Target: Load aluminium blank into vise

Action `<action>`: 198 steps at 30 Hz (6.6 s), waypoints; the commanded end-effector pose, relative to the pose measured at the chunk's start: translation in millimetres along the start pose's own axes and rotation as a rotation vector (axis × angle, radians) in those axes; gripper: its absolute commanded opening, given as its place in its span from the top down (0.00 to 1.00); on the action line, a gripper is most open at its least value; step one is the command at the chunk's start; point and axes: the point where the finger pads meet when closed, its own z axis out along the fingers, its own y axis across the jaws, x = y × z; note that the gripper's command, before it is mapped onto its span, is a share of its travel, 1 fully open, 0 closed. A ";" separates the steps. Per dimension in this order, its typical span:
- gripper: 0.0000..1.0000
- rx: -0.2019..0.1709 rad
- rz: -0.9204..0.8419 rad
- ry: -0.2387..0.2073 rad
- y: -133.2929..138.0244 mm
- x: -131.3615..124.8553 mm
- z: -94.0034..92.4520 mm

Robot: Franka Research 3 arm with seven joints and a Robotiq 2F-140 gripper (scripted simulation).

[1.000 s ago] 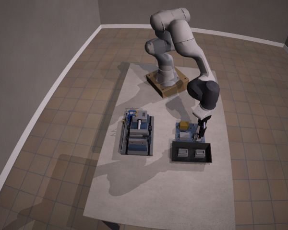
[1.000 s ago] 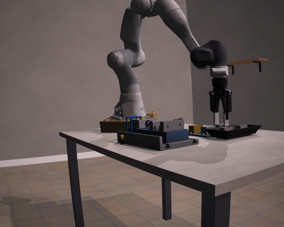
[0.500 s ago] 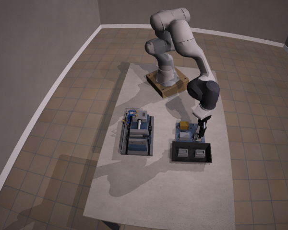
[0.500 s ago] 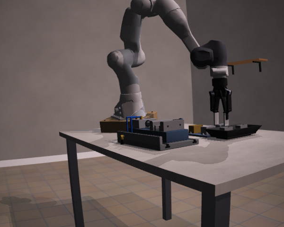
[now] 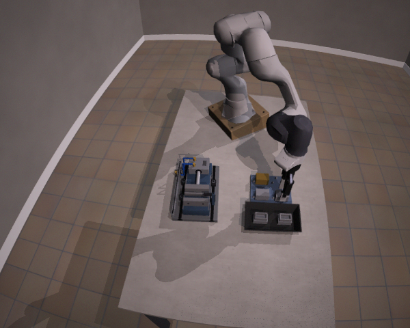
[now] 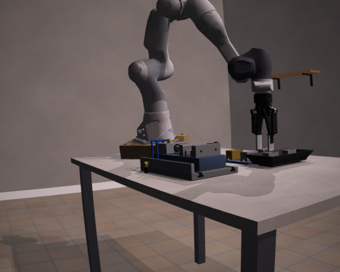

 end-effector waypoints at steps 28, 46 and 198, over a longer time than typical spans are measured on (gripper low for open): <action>1.00 0.003 0.002 -0.001 -1.1 -0.7 0.2; 1.00 0.003 0.002 -0.001 -1.1 -0.7 0.2; 1.00 0.004 -0.055 0.001 -64.0 374.9 -117.4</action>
